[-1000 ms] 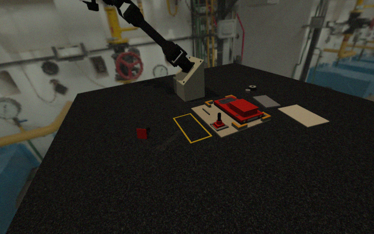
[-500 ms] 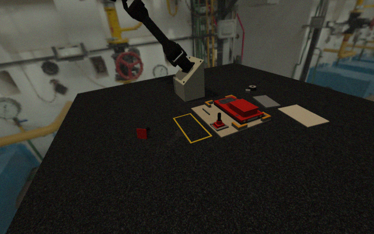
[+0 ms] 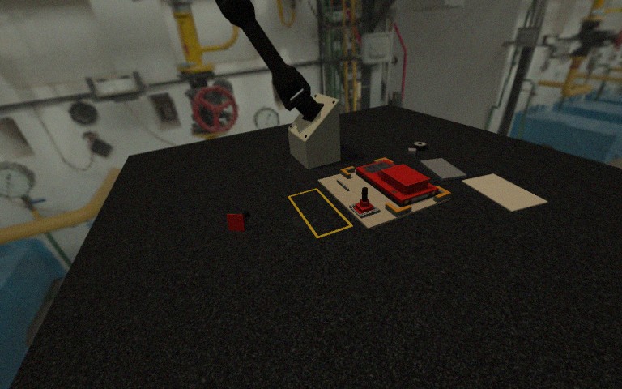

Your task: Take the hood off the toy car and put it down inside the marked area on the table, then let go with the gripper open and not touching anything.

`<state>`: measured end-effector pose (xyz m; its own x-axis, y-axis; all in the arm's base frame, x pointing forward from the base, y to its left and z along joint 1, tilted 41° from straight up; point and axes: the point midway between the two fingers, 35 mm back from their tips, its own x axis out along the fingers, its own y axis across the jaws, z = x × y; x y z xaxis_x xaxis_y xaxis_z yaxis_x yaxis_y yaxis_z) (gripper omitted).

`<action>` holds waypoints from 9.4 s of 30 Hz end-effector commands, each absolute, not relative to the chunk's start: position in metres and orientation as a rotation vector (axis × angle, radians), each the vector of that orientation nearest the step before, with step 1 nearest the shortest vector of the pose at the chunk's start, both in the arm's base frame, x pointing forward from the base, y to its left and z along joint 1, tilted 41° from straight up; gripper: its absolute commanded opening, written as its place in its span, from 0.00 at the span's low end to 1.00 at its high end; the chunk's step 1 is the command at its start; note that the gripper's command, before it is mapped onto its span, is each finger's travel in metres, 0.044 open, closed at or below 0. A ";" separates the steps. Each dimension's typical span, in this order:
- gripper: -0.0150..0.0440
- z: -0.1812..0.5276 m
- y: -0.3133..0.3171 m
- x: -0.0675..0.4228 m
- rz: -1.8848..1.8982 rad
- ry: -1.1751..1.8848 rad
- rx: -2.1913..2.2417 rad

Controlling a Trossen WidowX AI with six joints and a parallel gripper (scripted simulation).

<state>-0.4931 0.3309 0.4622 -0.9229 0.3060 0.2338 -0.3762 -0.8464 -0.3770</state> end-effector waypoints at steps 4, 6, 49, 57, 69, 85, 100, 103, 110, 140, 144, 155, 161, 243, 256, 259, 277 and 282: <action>1.00 0.417 0.408 -0.451 2.586 -0.416 0.050; 1.00 0.406 0.426 -0.437 2.548 -0.370 0.010; 1.00 0.174 0.600 -0.027 1.630 0.353 -0.515; 1.00 0.137 0.580 0.046 1.431 0.524 -0.533; 1.00 0.075 0.522 0.174 1.041 0.766 -0.543; 1.00 0.004 0.384 0.305 0.487 1.045 -0.519; 1.00 -0.041 0.211 0.364 -0.075 1.282 -0.471; 1.00 -0.047 0.174 0.368 -0.189 1.326 -0.461; 1.00 -0.056 0.086 0.363 -0.459 1.428 -0.442; 1.00 -0.066 0.010 0.346 -0.672 1.510 -0.430; 1.00 -0.068 0.008 0.345 -0.672 1.510 -0.430; 1.00 -0.074 0.003 0.345 -0.672 1.510 -0.430; 1.00 -0.077 0.000 0.345 -0.672 1.510 -0.430; 0.91 -0.108 -0.029 0.341 -0.675 1.508 -0.425; 0.63 -0.108 -0.029 0.341 -0.675 1.508 -0.425; 0.50 -0.107 -0.028 0.341 -0.675 1.508 -0.425; 0.25 -0.098 -0.020 0.343 -0.675 1.508 -0.425; 0.25 -0.095 -0.018 0.343 -0.675 1.508 -0.425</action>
